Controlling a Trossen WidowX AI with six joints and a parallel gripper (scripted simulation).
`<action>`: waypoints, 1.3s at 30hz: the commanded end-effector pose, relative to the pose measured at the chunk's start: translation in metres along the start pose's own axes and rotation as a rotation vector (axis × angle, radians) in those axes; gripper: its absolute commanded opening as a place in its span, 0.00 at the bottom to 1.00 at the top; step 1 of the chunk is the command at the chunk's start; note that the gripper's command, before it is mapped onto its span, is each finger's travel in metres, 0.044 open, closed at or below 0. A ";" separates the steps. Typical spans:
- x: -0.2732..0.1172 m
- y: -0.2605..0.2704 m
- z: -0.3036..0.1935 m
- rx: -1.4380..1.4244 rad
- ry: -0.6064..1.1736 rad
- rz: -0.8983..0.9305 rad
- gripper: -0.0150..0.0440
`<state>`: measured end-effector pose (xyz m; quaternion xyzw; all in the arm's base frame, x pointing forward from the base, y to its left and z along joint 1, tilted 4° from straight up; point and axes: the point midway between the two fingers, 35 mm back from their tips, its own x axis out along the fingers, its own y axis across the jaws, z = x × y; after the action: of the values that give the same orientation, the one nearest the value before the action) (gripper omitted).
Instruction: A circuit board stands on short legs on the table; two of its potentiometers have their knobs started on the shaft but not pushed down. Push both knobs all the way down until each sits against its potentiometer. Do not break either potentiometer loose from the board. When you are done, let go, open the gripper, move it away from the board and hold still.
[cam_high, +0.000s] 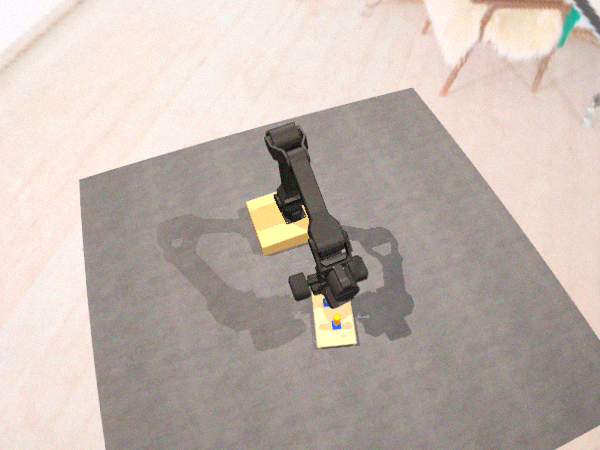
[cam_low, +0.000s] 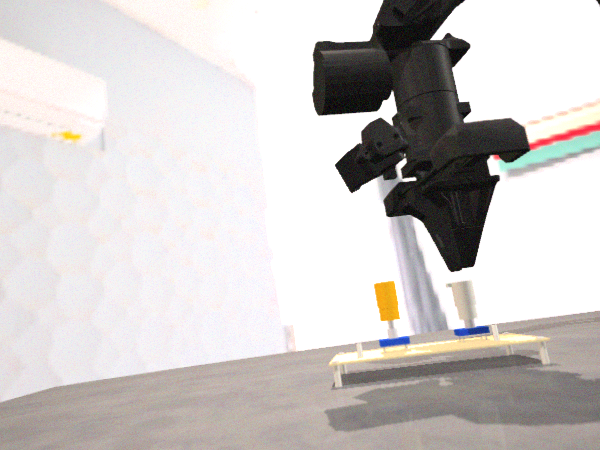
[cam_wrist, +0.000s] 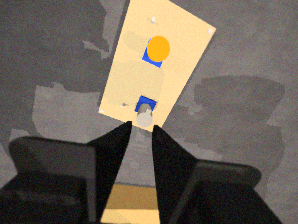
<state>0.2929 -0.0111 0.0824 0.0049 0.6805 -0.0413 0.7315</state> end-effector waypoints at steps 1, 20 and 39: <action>0.001 0.000 0.000 0.000 0.002 0.000 0.61; -0.042 -0.001 0.070 0.003 -0.016 -0.006 0.25; -0.018 -0.001 0.070 0.003 -0.016 -0.006 0.25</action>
<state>0.3627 -0.0145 0.1123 0.0070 0.6710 -0.0434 0.7401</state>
